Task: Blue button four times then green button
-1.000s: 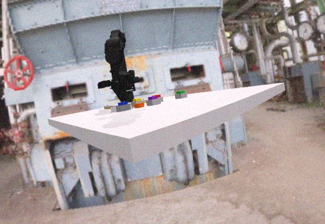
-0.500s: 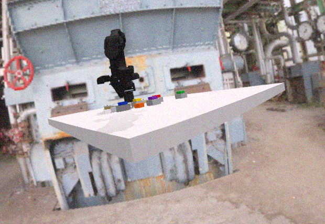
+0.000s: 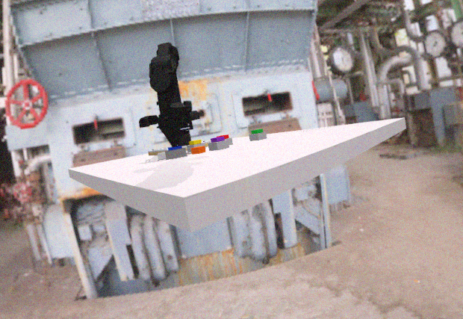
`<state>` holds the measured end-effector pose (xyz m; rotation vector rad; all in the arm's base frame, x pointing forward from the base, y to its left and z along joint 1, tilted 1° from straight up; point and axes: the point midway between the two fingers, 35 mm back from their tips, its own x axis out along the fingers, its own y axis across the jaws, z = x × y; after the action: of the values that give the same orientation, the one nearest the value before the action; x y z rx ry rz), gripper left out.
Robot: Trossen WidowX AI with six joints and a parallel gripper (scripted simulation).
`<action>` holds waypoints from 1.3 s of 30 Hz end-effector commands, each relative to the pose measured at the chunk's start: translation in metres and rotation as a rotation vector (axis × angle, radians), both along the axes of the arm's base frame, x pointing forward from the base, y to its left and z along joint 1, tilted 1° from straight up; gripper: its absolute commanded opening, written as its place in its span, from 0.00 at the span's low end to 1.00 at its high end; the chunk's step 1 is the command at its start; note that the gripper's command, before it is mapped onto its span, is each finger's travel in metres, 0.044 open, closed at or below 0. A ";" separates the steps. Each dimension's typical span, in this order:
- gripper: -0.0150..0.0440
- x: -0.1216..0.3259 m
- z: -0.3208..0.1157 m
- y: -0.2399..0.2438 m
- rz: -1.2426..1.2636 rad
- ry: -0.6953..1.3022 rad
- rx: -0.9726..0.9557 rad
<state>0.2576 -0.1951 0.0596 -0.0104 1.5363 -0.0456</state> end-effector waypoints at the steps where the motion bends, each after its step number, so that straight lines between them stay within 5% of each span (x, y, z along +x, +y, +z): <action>1: 0.29 -0.001 -0.004 0.000 -0.003 0.005 0.002; 16: 0.29 -0.001 -0.004 0.000 -0.003 0.005 0.002; 21: 0.29 -0.002 0.031 0.002 -0.003 0.005 0.002; 39: 0.29 -0.001 0.011 0.001 -0.003 0.005 0.002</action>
<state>0.2573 -0.1948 0.0763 -0.0105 1.5361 -0.0454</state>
